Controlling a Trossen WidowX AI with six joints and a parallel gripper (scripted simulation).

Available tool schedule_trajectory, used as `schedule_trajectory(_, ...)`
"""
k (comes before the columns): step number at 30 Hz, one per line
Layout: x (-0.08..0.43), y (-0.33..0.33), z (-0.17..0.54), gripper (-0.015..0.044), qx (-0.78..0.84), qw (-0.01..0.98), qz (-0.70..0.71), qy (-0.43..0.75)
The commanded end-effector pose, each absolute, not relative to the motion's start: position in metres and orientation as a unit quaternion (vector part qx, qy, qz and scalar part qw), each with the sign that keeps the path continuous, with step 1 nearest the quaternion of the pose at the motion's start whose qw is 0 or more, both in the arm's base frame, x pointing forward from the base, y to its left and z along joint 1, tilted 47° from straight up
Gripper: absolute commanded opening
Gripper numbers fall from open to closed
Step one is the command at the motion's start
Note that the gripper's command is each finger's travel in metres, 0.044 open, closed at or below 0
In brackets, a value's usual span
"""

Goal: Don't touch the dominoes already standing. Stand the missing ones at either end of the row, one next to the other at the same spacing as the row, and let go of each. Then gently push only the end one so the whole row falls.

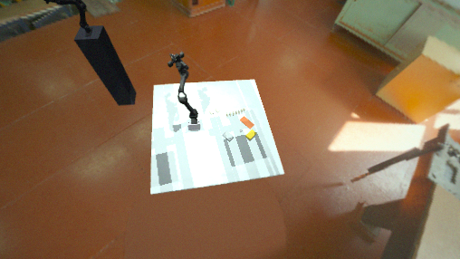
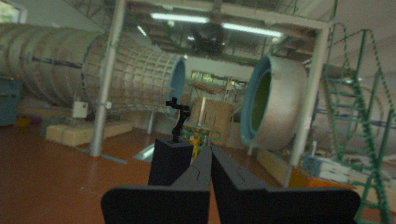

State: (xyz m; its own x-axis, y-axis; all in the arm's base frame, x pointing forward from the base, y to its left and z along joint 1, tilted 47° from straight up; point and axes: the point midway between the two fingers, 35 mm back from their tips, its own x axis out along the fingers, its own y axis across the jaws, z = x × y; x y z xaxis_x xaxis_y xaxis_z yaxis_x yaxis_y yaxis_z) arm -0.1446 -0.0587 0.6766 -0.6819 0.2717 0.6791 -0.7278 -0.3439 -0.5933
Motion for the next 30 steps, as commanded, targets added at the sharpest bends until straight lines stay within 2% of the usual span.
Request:
schedule_trajectory(1, -0.122, 0.0, 0.678, 0.0, 0.215, 0.389, 0.78, -0.44)
schedule_trajectory(10, -0.063, 0.097, 0.662, 0.0, 0.177, 0.516, 0.762, -0.348)
schedule_trajectory(18, 0.025, 0.186, 0.612, 0.0, 0.129, 0.641, 0.727, -0.21)
schedule_trajectory(30, 0.152, 0.234, 0.504, 0.0, 0.042, 0.772, 0.634, -0.03)
